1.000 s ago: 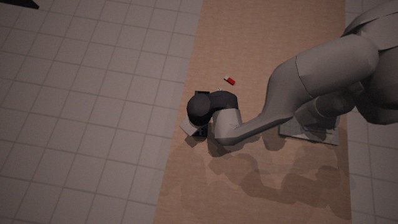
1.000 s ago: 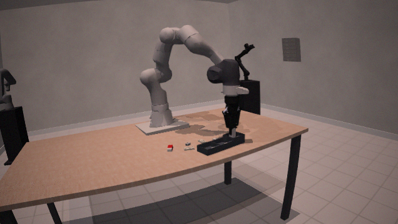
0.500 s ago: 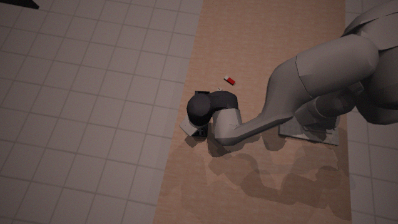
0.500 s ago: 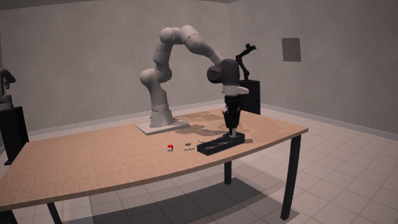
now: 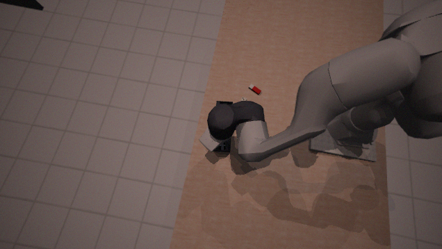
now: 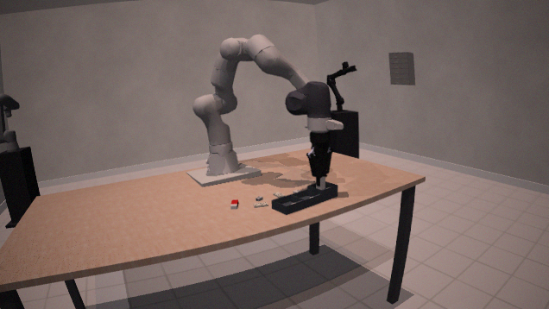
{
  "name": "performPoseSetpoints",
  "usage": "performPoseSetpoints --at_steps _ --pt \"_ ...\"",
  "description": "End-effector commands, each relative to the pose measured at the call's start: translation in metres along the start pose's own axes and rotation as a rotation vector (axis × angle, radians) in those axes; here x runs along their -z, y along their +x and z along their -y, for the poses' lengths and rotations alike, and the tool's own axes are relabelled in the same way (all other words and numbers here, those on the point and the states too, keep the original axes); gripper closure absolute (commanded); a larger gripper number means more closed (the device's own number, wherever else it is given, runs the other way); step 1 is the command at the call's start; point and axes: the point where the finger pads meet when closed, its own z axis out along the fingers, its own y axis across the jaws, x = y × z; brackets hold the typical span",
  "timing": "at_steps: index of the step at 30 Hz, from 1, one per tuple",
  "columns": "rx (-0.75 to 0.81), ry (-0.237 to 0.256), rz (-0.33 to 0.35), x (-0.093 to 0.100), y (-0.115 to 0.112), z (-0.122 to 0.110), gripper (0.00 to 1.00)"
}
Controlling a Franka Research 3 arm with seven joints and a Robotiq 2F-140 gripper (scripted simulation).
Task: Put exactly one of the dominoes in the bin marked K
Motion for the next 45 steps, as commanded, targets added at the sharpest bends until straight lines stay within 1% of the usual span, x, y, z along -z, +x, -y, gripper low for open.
performPoseSetpoints --at_steps 1,14,36,38,45 --pt "-0.008 0.003 -0.003 0.000 0.001 0.000 0.95" --pt "-0.008 0.003 -0.003 0.000 0.001 0.000 0.95" --pt "-0.008 0.003 -0.003 0.027 0.001 0.000 0.95" --pt "-0.008 0.003 -0.003 0.027 0.001 0.000 0.95" --pt "-0.008 0.003 -0.003 0.055 0.001 0.000 0.95"
